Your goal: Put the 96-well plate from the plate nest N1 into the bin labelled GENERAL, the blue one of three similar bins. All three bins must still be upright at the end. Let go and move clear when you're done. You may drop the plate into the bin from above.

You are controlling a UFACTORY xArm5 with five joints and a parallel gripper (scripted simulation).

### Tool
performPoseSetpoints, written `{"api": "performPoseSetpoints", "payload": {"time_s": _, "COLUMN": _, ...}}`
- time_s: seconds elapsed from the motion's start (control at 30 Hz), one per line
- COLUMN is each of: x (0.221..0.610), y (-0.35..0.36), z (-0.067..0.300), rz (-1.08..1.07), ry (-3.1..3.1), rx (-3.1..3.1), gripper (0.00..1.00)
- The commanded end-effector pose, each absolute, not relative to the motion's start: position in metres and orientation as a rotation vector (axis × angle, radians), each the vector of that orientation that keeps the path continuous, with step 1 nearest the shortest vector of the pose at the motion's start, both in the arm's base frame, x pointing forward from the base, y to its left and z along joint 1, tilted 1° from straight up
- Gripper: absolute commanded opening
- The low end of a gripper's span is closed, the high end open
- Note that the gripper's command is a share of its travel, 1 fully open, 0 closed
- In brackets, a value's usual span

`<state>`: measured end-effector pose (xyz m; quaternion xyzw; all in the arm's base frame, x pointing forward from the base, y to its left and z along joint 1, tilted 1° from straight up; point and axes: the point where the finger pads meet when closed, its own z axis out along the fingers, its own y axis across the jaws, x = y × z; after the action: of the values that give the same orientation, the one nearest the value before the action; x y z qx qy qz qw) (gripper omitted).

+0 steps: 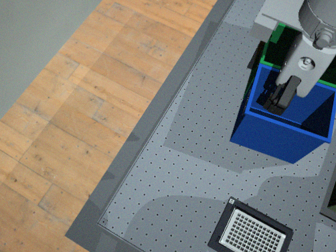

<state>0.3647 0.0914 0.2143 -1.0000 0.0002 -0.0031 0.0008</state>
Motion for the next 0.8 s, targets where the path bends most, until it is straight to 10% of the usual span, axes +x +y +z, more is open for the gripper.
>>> {"api": "performPoseSetpoints", "payload": {"time_s": 0.0, "x": 0.358, "y": 0.105, "z": 0.212, "rz": -0.017, "ry": 0.002, "rx": -3.138, "gripper": 1.00}}
{"api": "performPoseSetpoints", "payload": {"time_s": 0.77, "x": 0.310, "y": 0.189, "z": 0.185, "rz": -0.009, "ry": 0.002, "rx": -3.138, "gripper": 1.00}}
